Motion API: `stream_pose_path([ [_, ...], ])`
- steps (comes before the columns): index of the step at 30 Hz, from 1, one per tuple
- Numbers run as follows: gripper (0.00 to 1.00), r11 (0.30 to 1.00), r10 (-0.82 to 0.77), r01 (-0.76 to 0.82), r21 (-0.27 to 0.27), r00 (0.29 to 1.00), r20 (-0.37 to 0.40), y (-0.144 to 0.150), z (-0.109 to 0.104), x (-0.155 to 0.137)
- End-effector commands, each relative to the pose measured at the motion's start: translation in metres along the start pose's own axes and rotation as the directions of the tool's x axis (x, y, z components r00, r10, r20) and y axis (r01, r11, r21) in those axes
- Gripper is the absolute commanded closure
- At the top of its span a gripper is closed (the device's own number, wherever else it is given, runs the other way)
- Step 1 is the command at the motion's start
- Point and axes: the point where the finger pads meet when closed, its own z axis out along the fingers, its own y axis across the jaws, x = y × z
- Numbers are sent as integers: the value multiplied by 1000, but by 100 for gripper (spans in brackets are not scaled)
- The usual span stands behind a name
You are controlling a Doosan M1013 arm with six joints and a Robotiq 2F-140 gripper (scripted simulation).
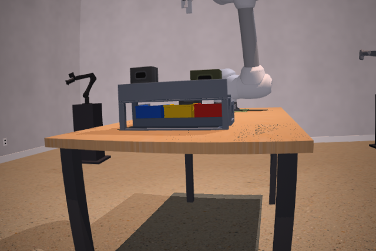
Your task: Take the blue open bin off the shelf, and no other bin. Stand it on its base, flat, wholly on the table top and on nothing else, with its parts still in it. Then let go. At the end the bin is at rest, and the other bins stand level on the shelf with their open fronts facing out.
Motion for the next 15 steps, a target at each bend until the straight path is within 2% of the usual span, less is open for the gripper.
stream_pose_path([
  [1,43,1000,0,0,0,1000,0,0,0,0],
  [2,43,1000,0,0,0,1000,0,0,0,0],
  [7,43,1000,0,0,0,1000,0,0,50,0],
  [15,43,1000,0,0,0,1000,0,0,50,0],
])
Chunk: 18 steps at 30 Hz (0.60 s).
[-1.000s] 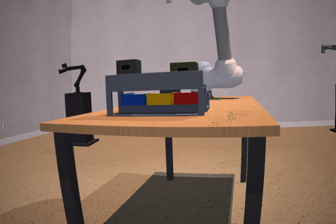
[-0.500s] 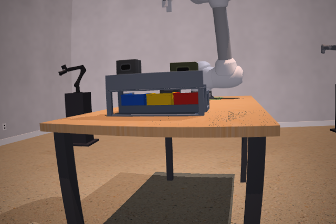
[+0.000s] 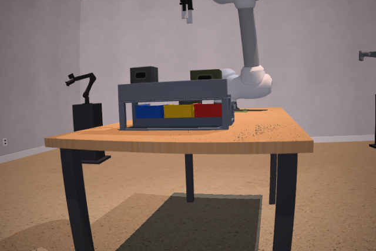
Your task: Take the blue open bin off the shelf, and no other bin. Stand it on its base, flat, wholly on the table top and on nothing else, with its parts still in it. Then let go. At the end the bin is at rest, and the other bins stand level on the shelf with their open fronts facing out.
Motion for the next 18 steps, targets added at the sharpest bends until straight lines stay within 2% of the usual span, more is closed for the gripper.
stream_pose_path([
  [1,43,1000,0,0,-1,1000,0,0,-1,0],
  [4,43,1000,0,0,-1,1000,0,0,-1,0],
  [9,43,1000,0,0,-1,1000,0,0,50,0],
  [18,43,1000,0,0,-1,1000,0,0,50,0],
])
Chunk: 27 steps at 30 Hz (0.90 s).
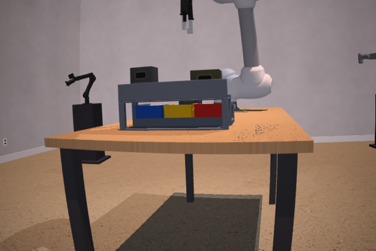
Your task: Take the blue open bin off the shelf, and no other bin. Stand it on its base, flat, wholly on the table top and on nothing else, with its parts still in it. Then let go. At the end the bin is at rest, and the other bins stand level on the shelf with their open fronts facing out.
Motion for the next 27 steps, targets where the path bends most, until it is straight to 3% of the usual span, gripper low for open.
stream_pose_path([
  [1,43,1000,0,0,0,1000,0,0,0,0],
  [3,43,1000,0,0,0,1000,0,0,0,0],
  [8,43,1000,0,0,0,1000,0,0,50,0],
  [20,43,1000,0,0,0,1000,0,0,50,0],
  [25,43,1000,0,0,0,1000,0,0,100,0],
  [27,43,1000,0,0,0,1000,0,0,100,0],
])
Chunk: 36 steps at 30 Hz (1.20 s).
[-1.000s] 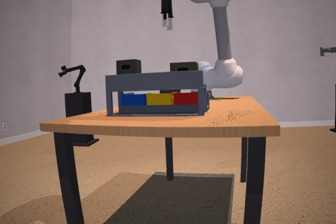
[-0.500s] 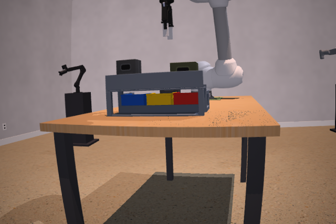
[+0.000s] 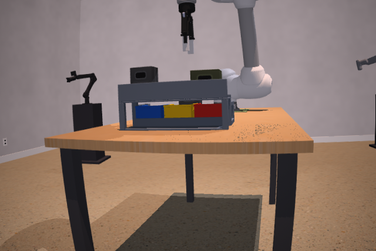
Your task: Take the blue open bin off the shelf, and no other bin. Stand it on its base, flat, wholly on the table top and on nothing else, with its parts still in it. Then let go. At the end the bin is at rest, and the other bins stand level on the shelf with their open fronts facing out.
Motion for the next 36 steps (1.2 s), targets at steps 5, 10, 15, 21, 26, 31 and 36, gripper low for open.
stream_pose_path([
  [5,43,1000,0,0,-1,1000,-1,0,4,0],
  [10,43,1000,0,0,-1,1000,-1,0,4,0],
  [15,43,1000,0,0,-1,1000,-1,0,59,1],
  [21,43,1000,0,0,-1,1000,-1,0,59,1],
  [26,43,1000,0,0,-1,1000,-1,0,59,1],
  [31,43,1000,0,0,-1,1000,-1,0,87,1],
  [36,43,1000,0,0,-1,1000,-1,0,94,1],
])
